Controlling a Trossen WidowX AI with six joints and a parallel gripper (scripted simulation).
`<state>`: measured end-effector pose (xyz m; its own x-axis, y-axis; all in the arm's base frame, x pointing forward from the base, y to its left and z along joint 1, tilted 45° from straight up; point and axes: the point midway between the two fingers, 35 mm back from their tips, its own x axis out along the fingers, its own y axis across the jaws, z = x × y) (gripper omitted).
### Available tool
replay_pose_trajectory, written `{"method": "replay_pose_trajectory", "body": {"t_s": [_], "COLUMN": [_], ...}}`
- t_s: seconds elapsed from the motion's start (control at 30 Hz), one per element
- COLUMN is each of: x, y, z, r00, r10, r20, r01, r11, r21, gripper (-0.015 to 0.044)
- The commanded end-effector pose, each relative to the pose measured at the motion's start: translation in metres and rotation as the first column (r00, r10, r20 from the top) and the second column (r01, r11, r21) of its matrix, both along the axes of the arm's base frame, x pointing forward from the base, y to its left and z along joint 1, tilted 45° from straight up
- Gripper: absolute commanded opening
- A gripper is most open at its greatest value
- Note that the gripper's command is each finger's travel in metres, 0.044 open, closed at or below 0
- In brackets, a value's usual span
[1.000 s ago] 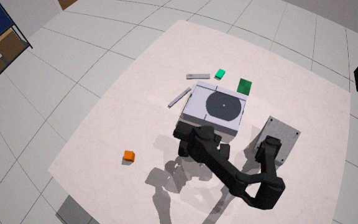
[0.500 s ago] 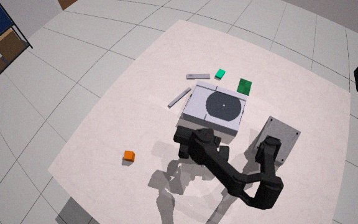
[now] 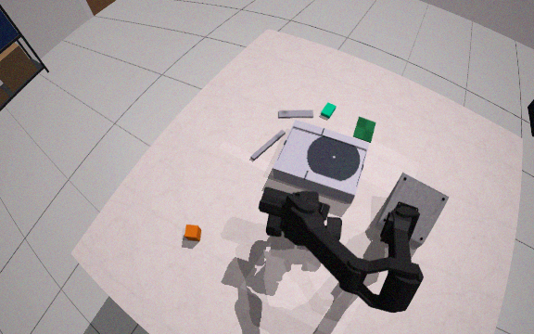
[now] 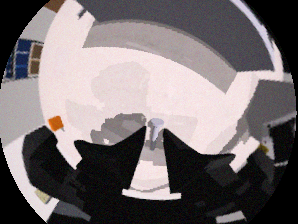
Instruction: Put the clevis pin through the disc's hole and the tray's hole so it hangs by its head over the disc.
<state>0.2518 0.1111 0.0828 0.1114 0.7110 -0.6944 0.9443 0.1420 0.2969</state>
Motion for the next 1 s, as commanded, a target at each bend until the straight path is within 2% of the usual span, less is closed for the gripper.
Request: {"method": "replay_pose_trajectory", "body": {"t_s": [0.0,0.1,0.23,0.33,0.97], "x": [-0.001,0.001,-0.003,0.001,0.002], "y": [0.0,-0.006,-0.009,-0.012,-0.006], "z": [0.0,-0.004,-0.005,-0.001,-0.006], "r00": [1.0,1.0,0.994,0.993,0.993], "r10": [0.001,0.017,0.105,0.115,0.114], "r20": [-0.004,0.01,-0.034,-0.038,-0.038], "r01": [-0.001,-0.017,-0.098,-0.097,-0.096], "r11": [1.0,1.0,0.978,0.944,0.94], "r21": [-0.003,-0.005,0.184,0.316,0.326], "gripper": [0.016,0.016,0.016,0.016,0.016]}}
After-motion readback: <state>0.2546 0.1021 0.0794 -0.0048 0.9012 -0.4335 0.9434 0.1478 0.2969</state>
